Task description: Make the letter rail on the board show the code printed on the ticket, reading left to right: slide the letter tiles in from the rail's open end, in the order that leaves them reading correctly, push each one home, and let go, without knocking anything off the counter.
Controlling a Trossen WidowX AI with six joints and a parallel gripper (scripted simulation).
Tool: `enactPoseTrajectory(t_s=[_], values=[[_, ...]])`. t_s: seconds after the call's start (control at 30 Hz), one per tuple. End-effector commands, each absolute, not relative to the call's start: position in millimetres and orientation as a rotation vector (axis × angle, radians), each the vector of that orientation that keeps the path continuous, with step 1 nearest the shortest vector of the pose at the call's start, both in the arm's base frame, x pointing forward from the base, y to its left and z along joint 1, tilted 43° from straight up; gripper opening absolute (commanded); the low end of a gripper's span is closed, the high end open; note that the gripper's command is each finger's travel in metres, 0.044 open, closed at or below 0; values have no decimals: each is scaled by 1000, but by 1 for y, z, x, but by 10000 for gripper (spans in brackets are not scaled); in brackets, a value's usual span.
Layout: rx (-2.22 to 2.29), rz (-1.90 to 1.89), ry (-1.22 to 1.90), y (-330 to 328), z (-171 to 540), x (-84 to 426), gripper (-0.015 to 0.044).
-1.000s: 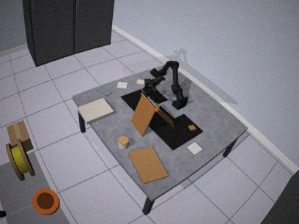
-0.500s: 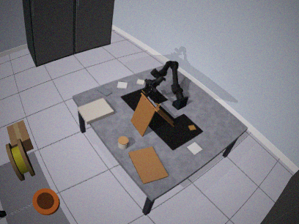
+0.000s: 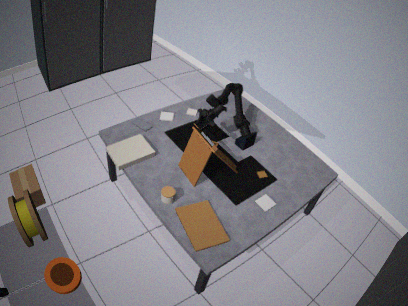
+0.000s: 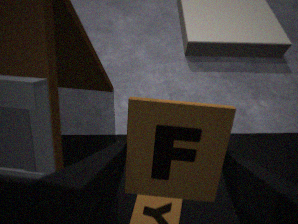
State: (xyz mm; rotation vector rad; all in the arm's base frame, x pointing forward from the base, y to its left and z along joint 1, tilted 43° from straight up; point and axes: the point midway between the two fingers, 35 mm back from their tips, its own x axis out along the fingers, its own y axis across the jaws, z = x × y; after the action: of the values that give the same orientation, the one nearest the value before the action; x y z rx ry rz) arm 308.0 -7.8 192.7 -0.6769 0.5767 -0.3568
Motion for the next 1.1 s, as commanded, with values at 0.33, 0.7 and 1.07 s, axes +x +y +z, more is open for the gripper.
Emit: enactPoseTrajectory(t_s=[0.33, 0.7, 1.07], values=[[-676, -358, 577, -2, 187, 308, 0], [-676, -358, 577, 2, 183, 309, 0], [-676, -358, 577, 6, 180, 310, 0]])
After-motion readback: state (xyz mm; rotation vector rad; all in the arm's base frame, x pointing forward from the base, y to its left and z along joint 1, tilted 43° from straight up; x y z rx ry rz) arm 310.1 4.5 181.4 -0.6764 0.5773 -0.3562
